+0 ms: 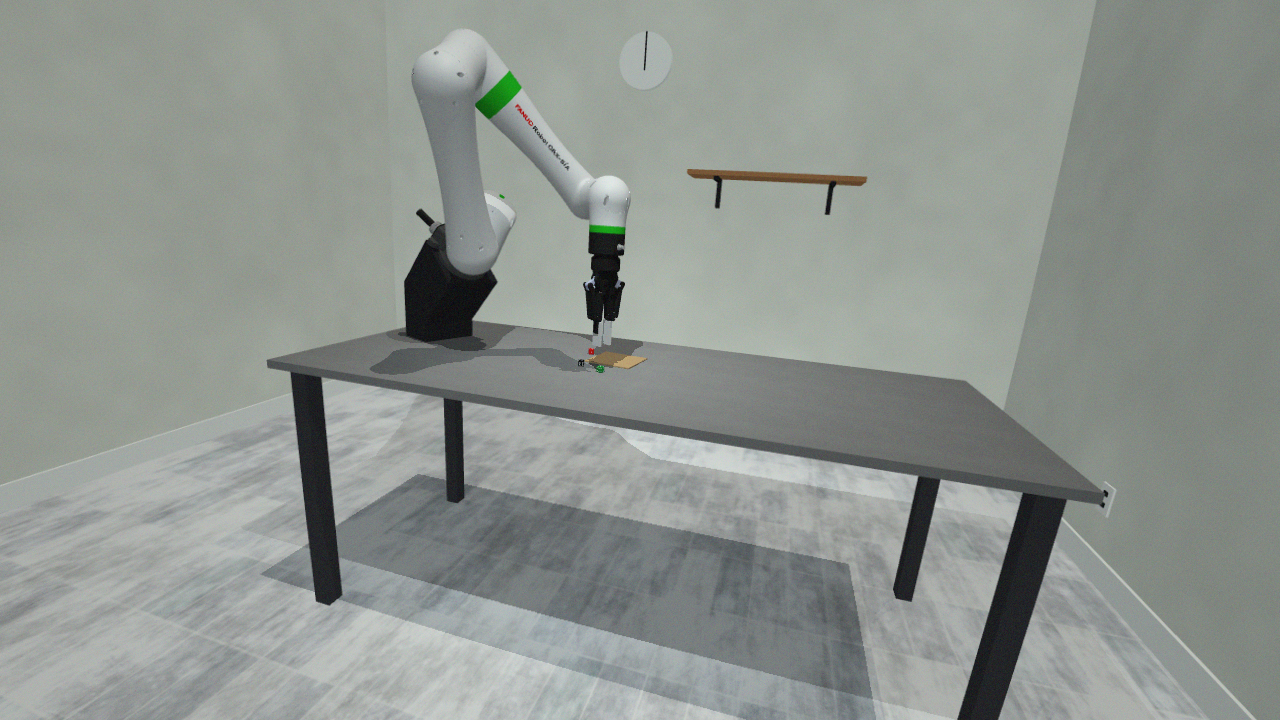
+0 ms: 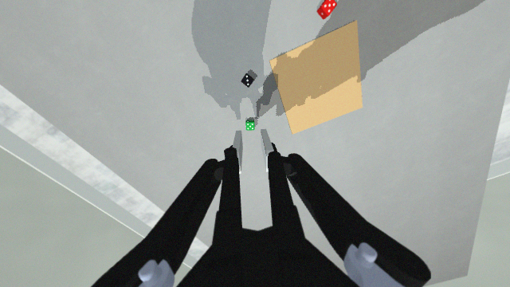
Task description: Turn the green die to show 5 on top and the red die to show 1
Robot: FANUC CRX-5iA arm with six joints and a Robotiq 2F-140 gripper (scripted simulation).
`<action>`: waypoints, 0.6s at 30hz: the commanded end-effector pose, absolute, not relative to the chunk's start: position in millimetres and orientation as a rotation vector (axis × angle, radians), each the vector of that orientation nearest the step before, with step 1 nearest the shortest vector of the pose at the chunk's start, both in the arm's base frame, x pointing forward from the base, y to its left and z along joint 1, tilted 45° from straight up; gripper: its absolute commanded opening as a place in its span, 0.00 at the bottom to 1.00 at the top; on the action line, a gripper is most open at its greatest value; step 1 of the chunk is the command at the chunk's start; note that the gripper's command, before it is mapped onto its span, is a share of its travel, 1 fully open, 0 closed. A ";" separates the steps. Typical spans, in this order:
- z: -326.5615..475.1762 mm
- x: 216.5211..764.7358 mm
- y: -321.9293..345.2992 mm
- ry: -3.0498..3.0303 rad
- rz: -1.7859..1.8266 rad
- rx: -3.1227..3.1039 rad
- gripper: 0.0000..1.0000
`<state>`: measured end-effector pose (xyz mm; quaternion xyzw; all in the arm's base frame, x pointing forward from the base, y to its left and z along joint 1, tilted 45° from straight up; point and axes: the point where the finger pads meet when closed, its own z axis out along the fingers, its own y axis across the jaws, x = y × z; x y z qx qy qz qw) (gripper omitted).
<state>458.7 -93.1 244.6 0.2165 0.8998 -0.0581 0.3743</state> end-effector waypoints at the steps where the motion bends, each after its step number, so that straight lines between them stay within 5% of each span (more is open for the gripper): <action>1: 244.2 459.4 -93.3 2.304 -0.149 0.554 0.19; 18: 232.2 470.5 -98.1 2.304 -0.148 0.554 0.19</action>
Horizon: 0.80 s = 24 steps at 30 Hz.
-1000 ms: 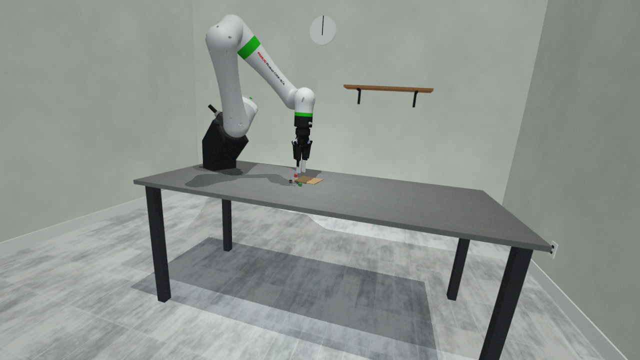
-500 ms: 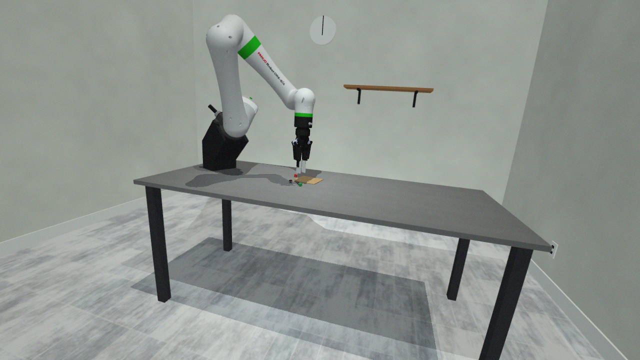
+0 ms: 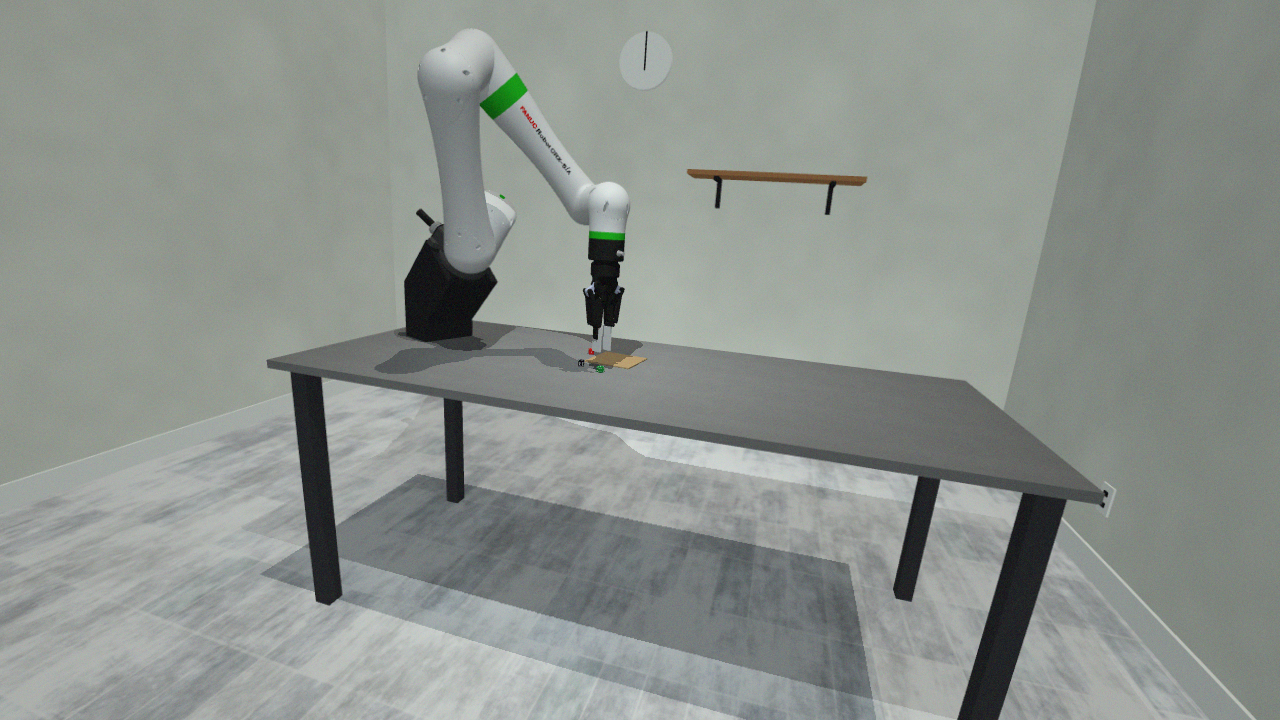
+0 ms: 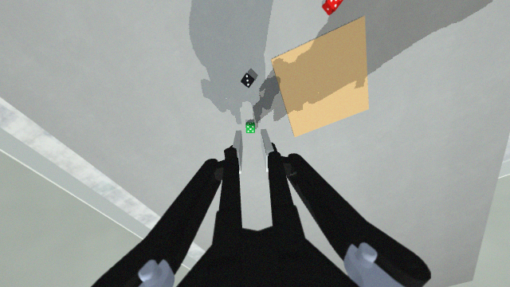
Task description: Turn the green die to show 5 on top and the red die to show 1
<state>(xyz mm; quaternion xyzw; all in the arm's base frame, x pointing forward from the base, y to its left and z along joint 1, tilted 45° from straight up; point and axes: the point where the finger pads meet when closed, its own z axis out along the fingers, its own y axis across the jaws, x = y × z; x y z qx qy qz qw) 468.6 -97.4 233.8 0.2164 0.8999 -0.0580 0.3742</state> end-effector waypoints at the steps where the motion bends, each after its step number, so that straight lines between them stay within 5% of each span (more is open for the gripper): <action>1: 231.1 471.5 -98.5 2.304 -0.148 0.554 0.19; 24: 211.1 490.0 -106.6 2.304 -0.148 0.554 0.19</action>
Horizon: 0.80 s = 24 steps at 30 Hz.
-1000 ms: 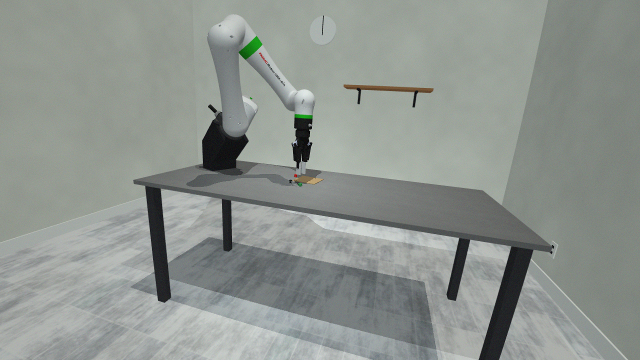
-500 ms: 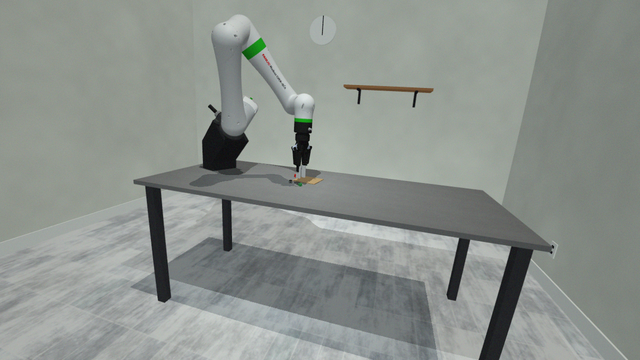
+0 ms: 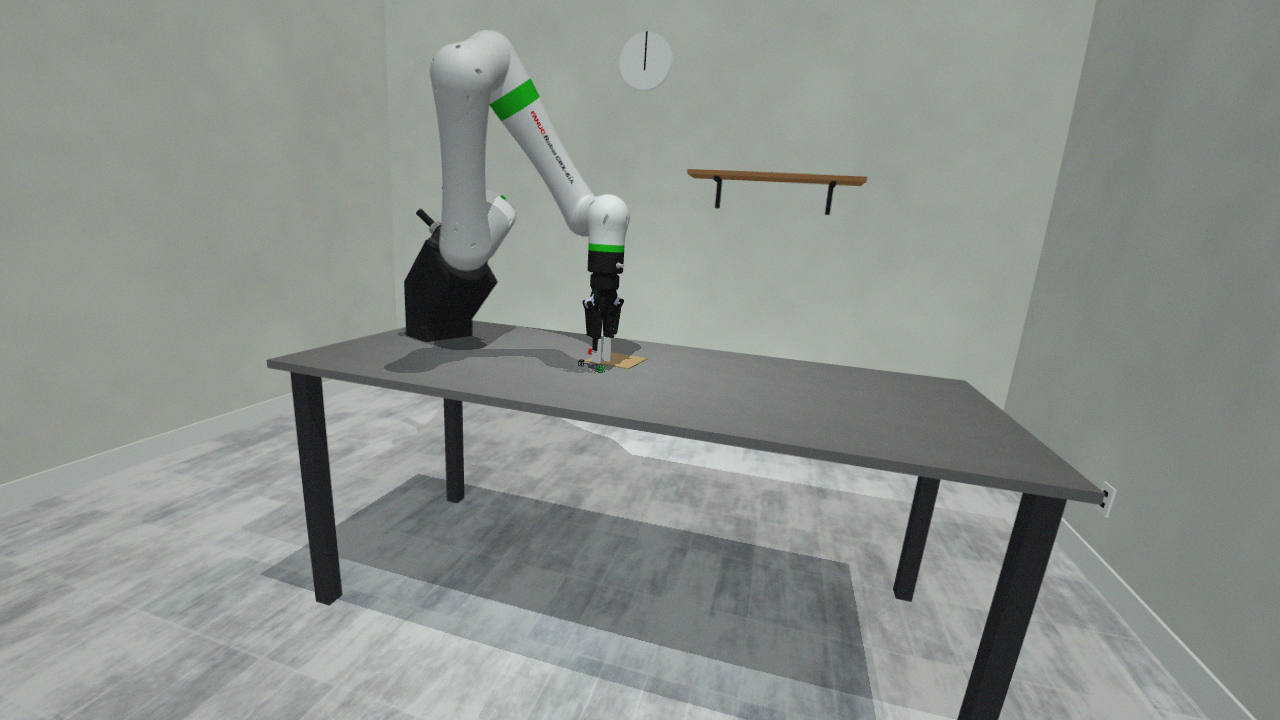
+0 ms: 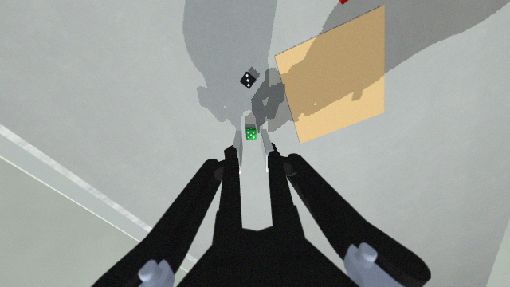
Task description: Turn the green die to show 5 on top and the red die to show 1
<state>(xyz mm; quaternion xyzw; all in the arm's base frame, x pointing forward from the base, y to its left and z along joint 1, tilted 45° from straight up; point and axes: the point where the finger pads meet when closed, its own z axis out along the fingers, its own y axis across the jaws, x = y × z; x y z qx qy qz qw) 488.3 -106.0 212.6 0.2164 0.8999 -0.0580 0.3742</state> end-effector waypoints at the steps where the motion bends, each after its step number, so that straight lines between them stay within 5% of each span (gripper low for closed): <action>1: 210.7 490.4 -106.7 2.304 -0.148 0.554 0.19; 24: 209.0 492.0 -107.4 2.304 -0.148 0.554 0.19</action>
